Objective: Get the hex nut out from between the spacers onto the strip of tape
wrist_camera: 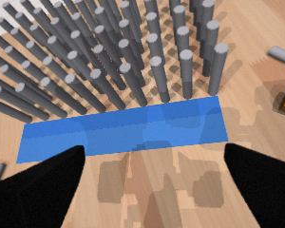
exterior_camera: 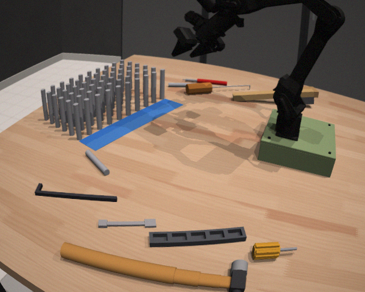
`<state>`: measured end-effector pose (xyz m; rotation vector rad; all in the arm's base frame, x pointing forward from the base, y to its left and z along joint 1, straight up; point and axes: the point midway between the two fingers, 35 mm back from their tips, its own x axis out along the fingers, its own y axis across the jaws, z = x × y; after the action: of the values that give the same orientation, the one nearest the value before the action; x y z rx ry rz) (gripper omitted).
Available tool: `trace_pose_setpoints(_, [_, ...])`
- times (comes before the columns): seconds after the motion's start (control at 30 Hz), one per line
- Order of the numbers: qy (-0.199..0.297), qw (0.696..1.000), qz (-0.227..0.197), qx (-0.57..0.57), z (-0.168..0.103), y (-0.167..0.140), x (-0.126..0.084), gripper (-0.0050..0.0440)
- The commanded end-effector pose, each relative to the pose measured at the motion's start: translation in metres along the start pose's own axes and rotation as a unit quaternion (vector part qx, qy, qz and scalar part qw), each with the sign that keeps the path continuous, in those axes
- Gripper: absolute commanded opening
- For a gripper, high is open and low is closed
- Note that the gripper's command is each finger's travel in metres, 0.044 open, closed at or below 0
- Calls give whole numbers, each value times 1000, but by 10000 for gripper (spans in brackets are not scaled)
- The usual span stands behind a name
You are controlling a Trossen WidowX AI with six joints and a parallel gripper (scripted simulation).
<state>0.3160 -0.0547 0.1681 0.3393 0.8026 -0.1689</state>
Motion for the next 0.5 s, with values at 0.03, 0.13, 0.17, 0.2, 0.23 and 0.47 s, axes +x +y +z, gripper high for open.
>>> trace_pose_setpoints(0.03, [-50, 998, -7, -44, 16, 11, 18, 400])
trace_pose_setpoints(0.13, [-53, 994, -18, -90, 7, 25, 40, 400])
trace_pose_setpoints(0.17, [-57, 993, -21, -102, 6, 30, 46, 400])
trace_pose_setpoints(0.2, [-63, 991, -22, -113, 5, 34, 50, 400])
trace_pose_setpoints(0.23, [-68, 990, -24, -123, 4, 38, 55, 400])
trace_pose_setpoints(0.47, [-112, 975, -32, -188, -6, 70, 80, 400])
